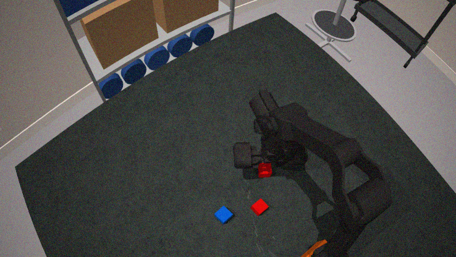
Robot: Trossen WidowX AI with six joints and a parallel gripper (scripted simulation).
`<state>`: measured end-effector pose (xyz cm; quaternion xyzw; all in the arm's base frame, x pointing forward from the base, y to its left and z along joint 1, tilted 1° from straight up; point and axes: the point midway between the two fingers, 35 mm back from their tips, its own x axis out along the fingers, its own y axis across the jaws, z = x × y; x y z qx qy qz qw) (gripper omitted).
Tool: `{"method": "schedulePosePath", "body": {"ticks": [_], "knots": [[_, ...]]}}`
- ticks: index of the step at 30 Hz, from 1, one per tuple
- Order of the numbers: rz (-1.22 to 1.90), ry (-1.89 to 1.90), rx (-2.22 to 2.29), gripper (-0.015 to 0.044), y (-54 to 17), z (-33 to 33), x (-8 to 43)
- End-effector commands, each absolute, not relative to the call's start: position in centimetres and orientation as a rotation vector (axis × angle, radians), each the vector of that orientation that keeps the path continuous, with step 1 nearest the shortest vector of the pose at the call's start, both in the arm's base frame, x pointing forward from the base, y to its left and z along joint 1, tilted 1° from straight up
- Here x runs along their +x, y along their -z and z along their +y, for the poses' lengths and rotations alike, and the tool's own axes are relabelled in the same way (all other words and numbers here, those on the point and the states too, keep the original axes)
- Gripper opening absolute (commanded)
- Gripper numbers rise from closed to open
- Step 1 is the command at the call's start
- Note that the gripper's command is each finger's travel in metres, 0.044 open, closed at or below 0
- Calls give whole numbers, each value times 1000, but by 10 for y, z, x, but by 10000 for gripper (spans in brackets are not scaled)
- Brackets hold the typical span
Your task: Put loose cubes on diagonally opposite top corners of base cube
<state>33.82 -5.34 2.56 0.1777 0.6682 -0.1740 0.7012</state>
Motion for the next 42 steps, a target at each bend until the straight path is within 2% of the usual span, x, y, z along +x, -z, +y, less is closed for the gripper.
{"method": "schedulePosePath", "body": {"ticks": [1,16,22,42], "knots": [[1496,397,395,265,-17,-54,336],[1496,397,395,265,5,-54,337],[1496,397,395,107,5,-54,337],[1475,387,377,105,-28,-58,343]]}}
